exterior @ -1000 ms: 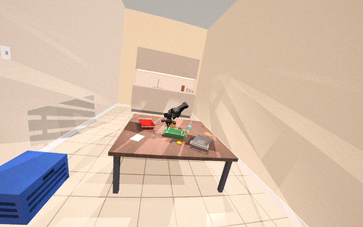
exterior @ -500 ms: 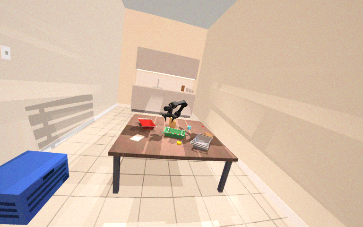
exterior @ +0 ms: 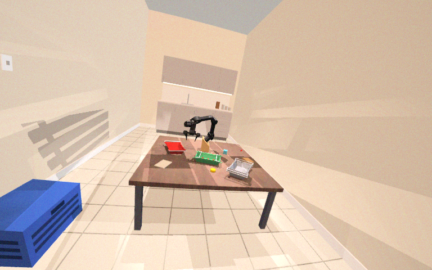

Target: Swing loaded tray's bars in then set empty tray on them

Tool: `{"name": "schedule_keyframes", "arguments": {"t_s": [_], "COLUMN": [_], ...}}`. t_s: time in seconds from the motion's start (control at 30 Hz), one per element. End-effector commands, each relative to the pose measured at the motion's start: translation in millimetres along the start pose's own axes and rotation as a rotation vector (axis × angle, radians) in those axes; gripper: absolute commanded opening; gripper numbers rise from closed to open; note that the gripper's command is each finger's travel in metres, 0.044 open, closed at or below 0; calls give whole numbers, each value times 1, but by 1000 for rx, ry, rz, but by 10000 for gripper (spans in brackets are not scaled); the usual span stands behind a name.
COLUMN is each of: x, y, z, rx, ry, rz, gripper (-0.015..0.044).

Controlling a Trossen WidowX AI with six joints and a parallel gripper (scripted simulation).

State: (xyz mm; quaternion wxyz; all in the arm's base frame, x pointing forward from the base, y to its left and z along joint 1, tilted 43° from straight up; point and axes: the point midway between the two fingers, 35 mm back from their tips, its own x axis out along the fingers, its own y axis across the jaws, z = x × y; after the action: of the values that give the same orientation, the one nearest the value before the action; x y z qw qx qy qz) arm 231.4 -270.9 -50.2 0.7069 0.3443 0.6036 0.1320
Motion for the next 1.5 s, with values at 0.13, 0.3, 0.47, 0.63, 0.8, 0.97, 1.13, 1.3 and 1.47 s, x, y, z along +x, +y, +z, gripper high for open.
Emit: {"name": "schedule_keyframes", "arguments": {"t_s": [0.13,0.3,0.47,0.63,0.8,0.97,1.13,1.3,1.47], "x": [48,82,83,87,110,142,168,169,169], "y": [-81,-104,-105,-105,-106,-105,-102,-102,-102], "z": [-98,-153,-155,-155,-154,-155,-158,-158,-158], "rx": [-243,-396,-402,-402,-402,-403,-403,-403,-403], "ry": [25,33,34,34,33,32,31,31,31], "rz": [4,27,28,28,28,28,30,30,30], "gripper": [440,440,440,440,440,440,440,440,367]}}
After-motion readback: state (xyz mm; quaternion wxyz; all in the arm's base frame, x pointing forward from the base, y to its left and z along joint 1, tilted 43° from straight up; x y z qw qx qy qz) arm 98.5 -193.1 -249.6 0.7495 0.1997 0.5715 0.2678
